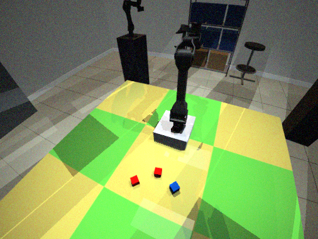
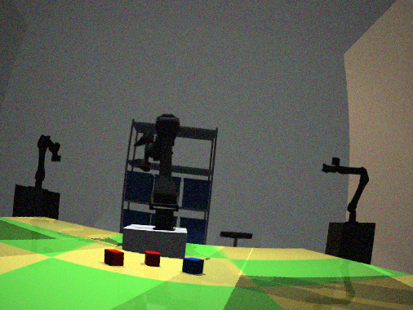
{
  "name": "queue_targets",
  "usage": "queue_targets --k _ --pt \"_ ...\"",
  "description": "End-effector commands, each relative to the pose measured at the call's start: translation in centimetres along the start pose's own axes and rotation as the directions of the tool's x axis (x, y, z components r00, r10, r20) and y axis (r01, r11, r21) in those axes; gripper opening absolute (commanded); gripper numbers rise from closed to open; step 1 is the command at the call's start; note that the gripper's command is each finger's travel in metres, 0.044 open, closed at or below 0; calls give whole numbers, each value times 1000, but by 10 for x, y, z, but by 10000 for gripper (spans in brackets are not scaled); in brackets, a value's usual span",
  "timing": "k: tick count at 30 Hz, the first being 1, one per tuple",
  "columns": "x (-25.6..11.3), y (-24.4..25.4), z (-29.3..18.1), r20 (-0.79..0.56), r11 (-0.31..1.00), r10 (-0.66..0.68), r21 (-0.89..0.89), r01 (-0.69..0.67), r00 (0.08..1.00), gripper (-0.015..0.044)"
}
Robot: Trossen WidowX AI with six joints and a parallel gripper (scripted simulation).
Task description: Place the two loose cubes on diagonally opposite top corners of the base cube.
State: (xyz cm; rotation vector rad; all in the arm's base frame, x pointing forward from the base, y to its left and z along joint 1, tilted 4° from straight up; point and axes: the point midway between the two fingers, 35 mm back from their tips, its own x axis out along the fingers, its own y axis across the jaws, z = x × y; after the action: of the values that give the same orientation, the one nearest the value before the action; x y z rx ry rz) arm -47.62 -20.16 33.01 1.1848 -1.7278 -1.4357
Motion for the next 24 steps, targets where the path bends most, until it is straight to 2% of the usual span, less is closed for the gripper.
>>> queue_targets --k 1,5,15,24 --pt "1 -1 -2 -3 1000 -2 -1 2 1000 374" --pt "30 -13 -34 -57 999 -45 -21 44 997 269" --pt "94 -57 -143 -215 980 -185 -116 163 959 265" --pt "121 -104 -251 -343 938 -321 -245 246 883 265"
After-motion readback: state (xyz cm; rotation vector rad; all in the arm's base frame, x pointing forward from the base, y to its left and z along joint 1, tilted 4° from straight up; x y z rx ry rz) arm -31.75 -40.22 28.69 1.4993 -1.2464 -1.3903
